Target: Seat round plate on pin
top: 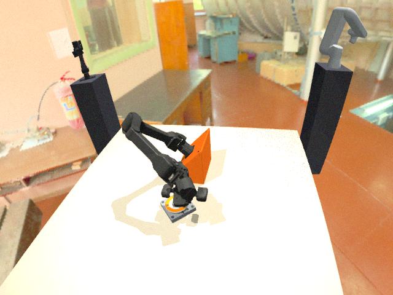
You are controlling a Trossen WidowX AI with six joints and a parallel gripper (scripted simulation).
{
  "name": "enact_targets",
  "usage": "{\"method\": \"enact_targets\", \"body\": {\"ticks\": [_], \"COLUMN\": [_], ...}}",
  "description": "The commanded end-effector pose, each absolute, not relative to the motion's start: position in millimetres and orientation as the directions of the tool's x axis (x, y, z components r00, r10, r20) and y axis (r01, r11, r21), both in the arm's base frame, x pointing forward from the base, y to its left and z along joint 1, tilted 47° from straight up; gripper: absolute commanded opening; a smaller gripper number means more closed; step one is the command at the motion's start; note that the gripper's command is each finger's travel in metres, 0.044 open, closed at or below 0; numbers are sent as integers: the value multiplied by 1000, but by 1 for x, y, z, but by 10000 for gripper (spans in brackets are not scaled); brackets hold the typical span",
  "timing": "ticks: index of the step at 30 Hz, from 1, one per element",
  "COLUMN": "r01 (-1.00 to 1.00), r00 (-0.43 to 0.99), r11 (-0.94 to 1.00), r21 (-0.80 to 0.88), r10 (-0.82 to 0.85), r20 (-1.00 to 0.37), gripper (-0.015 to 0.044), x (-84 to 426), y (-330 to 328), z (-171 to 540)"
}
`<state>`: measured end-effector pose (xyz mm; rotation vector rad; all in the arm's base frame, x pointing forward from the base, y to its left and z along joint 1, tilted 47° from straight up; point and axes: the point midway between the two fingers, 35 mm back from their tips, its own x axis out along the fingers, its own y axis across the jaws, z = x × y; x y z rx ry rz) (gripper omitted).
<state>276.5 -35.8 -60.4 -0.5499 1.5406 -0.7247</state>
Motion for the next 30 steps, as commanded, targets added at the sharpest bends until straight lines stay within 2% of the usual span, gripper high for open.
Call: {"method": "enact_targets", "body": {"ticks": [1,16,26,30], "r01": [73,73,73,63], "r00": [-102,-101,-101,-102], "r11": [682,682,683,680], "r21": [-728,-728,-727,-731], "r10": [-721,-721,-720,-724], "r20": [-686,-685,-687,-682], "gripper": [0,0,0,0], "x": [283,292,292,291], "y": [-39,-45,-13,-18], "z": [-59,-56,-27,-34]}}
